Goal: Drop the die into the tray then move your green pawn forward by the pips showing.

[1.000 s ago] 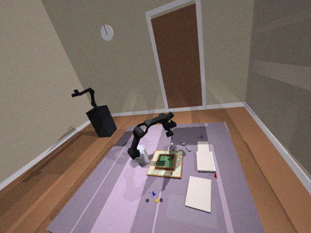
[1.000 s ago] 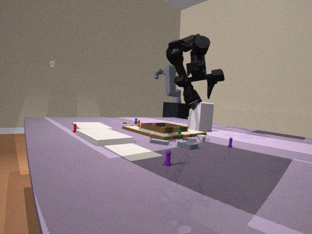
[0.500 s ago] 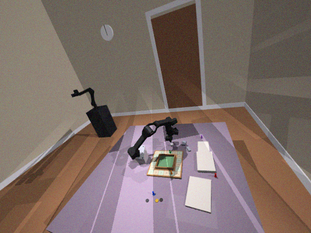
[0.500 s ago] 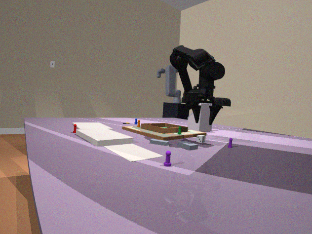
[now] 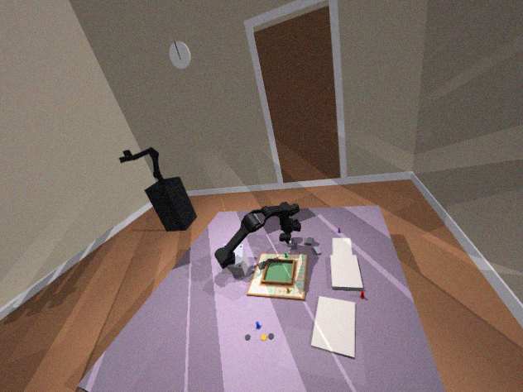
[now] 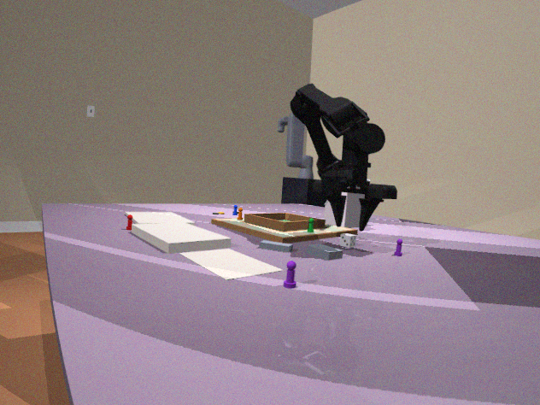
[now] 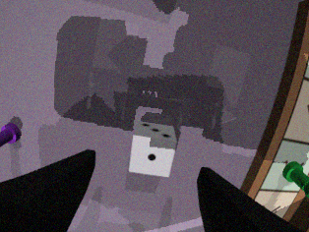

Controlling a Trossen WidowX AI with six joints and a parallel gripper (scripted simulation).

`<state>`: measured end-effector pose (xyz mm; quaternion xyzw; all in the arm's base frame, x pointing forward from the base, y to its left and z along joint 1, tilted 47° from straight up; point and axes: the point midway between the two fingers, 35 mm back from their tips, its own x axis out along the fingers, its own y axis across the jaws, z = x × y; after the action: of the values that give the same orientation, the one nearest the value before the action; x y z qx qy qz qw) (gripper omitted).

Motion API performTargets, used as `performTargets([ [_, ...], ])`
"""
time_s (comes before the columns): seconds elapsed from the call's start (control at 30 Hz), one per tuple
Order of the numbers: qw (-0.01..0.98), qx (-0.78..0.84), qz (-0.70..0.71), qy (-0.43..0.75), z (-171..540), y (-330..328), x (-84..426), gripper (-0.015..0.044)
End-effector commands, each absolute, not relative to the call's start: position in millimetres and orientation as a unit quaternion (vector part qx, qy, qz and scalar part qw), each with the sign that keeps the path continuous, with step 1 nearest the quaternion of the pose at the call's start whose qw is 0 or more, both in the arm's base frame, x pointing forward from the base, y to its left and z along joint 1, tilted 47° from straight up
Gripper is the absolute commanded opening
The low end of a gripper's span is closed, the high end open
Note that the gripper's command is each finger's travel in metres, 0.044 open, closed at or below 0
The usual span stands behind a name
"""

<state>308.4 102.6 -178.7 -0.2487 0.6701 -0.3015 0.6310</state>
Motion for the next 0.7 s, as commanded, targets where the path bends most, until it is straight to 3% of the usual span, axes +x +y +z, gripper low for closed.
performTargets([
  [0.0, 0.629, -0.253, -0.301, 0.670, -182.7, 97.1, 306.9, 0.0275],
  [0.53, 0.629, -0.253, -0.301, 0.670, -198.1, 79.8, 304.5, 0.0275],
  [0.67, 0.629, -0.253, -0.301, 0.670, -198.1, 79.8, 304.5, 0.0170],
])
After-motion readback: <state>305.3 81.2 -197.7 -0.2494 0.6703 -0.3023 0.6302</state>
